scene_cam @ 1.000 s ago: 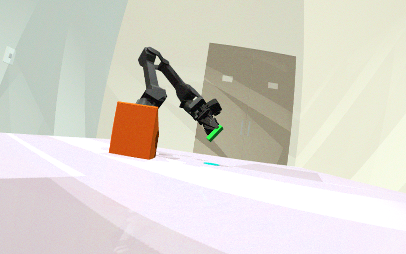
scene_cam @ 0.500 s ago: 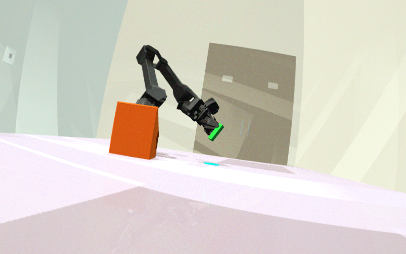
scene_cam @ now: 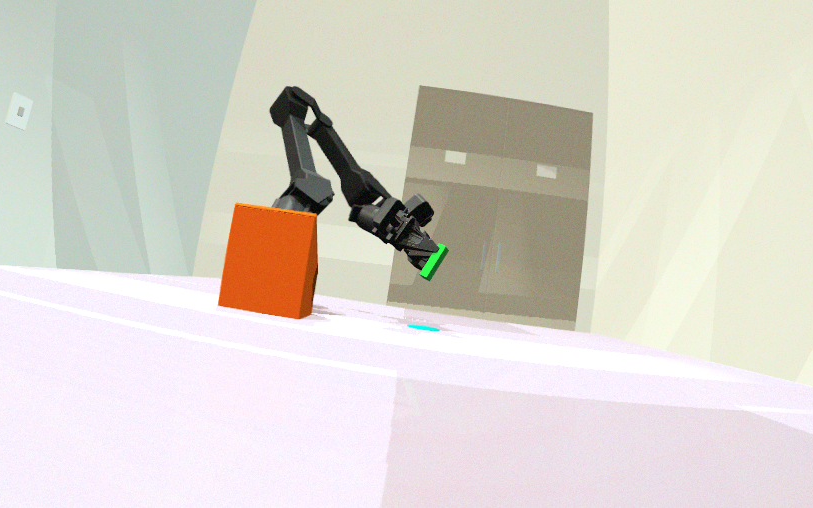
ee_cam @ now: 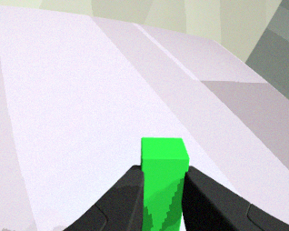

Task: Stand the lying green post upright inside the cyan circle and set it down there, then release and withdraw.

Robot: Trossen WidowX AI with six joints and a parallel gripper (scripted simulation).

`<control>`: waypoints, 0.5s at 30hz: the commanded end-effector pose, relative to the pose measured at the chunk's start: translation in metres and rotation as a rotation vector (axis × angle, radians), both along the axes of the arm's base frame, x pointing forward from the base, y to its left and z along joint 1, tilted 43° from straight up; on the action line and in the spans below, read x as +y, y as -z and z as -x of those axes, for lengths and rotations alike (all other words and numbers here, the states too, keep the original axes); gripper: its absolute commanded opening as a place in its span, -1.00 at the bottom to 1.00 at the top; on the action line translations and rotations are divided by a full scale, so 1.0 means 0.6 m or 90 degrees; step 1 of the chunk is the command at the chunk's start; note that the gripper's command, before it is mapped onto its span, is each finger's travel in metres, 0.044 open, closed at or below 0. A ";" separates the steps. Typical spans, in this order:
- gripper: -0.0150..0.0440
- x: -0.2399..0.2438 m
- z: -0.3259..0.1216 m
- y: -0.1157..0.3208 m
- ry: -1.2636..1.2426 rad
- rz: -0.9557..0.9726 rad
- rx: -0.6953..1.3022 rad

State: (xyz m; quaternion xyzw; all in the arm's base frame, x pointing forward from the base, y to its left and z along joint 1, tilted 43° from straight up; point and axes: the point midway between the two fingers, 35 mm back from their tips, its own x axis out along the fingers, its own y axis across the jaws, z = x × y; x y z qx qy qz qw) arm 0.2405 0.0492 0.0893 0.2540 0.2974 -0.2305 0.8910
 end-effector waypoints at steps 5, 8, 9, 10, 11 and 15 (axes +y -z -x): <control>-0.42 0.000 0.002 -0.006 0.019 -0.008 -0.043; -0.42 0.000 0.003 -0.009 0.024 -0.011 -0.056; -0.42 0.001 0.003 -0.009 0.025 -0.012 -0.061; -0.42 0.001 0.004 -0.010 0.027 -0.013 -0.065; -0.42 0.001 0.004 -0.011 0.029 -0.014 -0.070; -0.42 0.001 0.005 -0.014 0.035 -0.019 -0.088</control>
